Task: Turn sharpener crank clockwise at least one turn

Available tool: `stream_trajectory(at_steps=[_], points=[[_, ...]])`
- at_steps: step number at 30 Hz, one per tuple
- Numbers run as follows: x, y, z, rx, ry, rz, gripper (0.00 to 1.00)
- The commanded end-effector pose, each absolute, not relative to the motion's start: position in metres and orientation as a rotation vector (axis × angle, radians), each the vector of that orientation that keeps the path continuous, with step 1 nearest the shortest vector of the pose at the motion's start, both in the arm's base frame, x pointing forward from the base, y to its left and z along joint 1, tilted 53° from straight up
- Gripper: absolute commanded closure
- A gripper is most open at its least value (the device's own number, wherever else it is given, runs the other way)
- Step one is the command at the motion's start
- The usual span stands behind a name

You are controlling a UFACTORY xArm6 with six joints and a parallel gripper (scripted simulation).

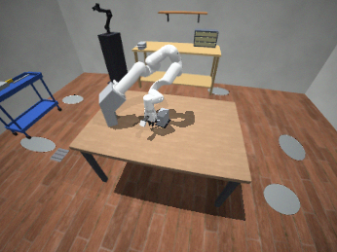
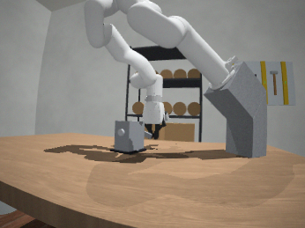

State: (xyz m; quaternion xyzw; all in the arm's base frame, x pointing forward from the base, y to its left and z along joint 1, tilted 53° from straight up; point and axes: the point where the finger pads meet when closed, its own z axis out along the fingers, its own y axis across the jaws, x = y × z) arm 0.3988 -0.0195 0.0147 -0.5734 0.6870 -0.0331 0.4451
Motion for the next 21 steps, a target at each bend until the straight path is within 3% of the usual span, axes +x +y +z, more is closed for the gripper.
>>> stream_trajectory(at_steps=[1, 21], points=[[0.397, -0.021, 0.016, -1.42, 1.703, -0.084, 1.0], [0.376, -0.037, 0.037, -1.42, 1.703, -0.084, 1.0]])
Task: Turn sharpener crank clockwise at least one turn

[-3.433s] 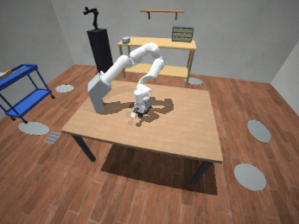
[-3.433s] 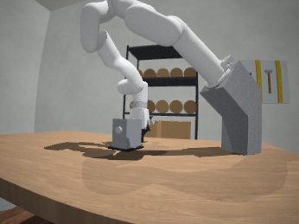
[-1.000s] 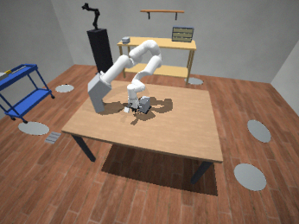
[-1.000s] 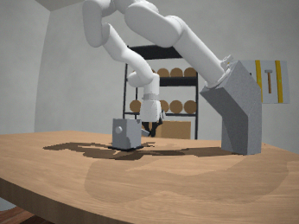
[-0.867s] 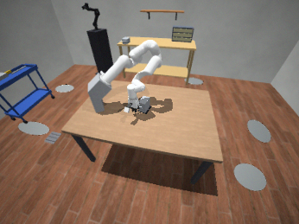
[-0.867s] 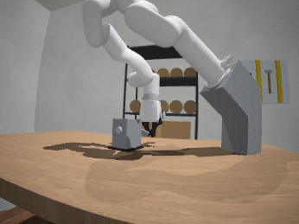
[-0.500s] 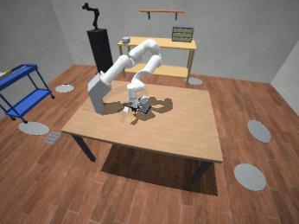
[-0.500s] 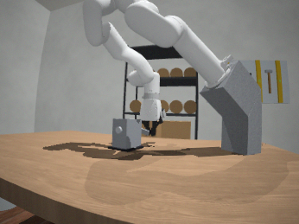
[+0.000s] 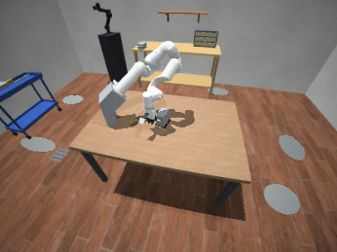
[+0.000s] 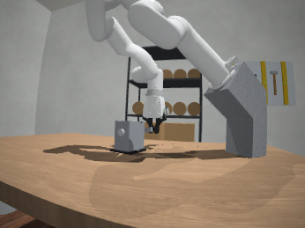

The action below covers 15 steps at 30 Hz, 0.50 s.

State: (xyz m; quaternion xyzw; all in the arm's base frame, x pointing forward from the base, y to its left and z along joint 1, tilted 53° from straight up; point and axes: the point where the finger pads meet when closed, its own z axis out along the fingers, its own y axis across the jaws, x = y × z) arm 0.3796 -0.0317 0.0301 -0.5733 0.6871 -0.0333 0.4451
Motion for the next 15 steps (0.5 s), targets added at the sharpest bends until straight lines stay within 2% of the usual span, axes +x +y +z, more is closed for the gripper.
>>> stream_trajectory(at_steps=[1, 15], points=[[0.375, -0.038, 0.039, -1.42, 1.703, -0.084, 1.0], [0.373, -0.052, 0.059, -1.42, 1.703, -0.084, 1.0]])
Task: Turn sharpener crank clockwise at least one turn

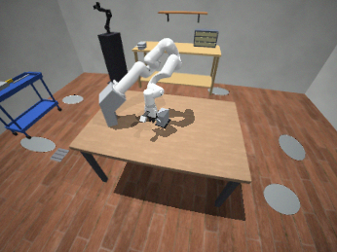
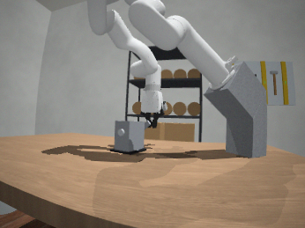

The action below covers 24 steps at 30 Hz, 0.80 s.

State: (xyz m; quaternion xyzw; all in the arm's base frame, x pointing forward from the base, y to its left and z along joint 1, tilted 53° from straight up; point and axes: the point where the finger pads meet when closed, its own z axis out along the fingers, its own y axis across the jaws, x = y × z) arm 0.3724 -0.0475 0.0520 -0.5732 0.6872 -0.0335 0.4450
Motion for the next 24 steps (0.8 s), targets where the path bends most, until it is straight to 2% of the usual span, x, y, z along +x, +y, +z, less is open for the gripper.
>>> stream_trajectory(at_steps=[1, 24], points=[[0.373, -0.053, 0.06, -1.42, 1.703, -0.084, 1.0], [0.377, -0.061, 0.071, -1.42, 1.703, -0.084, 1.0]])
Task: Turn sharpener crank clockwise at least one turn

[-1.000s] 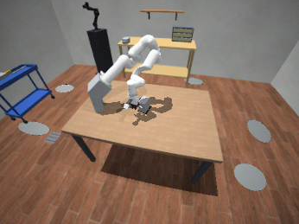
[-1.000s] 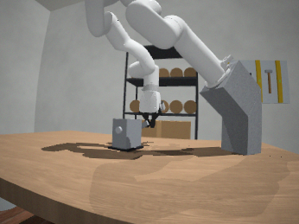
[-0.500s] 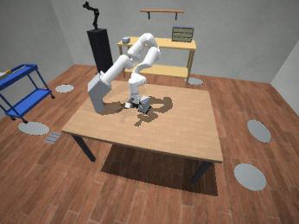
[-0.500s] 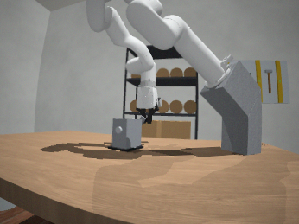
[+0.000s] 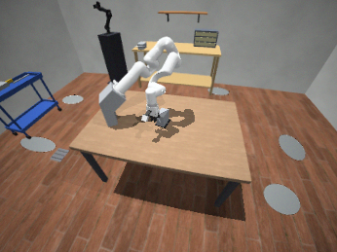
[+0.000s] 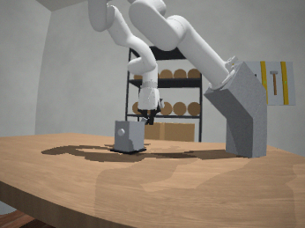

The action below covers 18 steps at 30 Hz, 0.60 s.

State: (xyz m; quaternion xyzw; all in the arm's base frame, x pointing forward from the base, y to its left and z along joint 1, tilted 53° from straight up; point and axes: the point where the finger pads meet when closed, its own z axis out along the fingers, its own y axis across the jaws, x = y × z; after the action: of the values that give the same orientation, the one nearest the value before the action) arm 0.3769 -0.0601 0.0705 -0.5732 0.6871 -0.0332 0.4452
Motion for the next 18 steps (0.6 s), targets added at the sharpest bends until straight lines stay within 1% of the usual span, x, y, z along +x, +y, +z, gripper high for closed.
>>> stream_trajectory(at_steps=[1, 18], points=[[0.3771, -0.0606, 0.0709, -1.42, 1.703, -0.084, 1.0], [0.3808, -0.0645, 0.0768, -1.42, 1.703, -0.084, 1.0]])
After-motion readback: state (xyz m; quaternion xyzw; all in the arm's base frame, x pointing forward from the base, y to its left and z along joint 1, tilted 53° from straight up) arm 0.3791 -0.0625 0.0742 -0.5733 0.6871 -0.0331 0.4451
